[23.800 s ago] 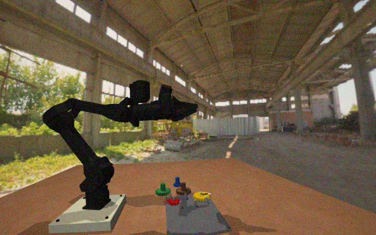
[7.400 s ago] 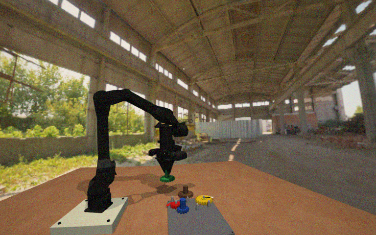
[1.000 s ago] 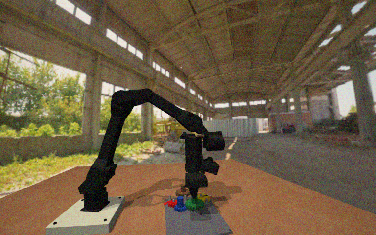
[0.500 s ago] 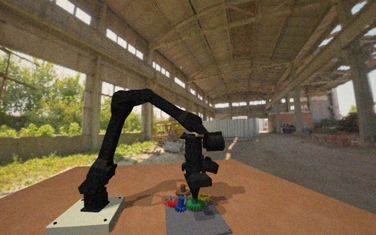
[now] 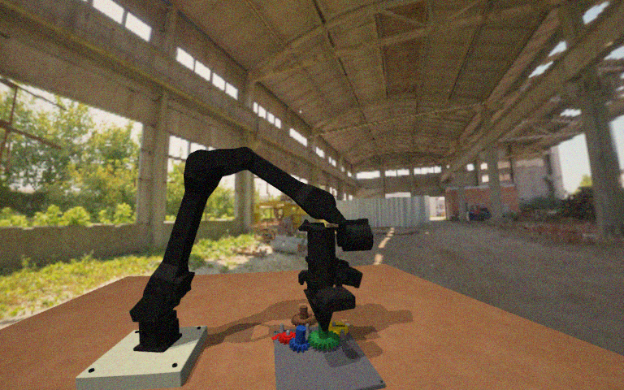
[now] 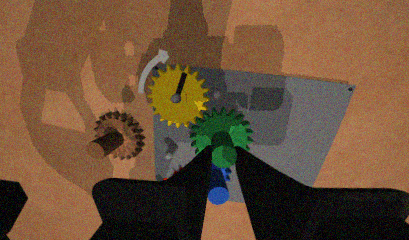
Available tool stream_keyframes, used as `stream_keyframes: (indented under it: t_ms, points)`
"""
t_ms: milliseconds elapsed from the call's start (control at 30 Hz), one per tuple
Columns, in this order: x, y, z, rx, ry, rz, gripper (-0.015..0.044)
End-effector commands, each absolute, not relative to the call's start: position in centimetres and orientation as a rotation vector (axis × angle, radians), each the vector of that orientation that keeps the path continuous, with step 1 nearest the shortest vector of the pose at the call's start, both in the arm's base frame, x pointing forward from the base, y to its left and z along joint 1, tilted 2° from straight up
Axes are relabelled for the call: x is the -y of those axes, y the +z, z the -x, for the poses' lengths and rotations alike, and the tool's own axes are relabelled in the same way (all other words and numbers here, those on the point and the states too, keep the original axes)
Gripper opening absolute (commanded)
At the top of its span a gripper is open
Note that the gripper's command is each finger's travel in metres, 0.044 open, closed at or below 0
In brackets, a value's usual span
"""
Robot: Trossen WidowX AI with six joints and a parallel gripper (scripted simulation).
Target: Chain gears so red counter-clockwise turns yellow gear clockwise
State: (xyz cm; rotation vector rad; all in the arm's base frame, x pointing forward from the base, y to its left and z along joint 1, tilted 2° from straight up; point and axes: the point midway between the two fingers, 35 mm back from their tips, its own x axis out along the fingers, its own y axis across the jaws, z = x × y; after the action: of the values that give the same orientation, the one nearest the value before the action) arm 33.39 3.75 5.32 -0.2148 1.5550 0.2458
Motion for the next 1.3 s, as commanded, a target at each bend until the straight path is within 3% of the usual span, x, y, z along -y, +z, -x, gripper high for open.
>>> stream_keyframes:
  t_ms: [0, 767, 933, 1267]
  points:
    - [-3.7, 5.2, -33.4, -1.560, 0.204, 0.182, 0.0000]
    - [-3.7, 4.7, -33.4, -1.570, 0.059, 0.037, 0.0000]
    - [-3.7, 4.9, -33.4, -1.568, 0.099, 0.076, 0.0131]
    - [-3.7, 8.4, -33.5, -1.565, 0.142, 0.120, 0.0140]
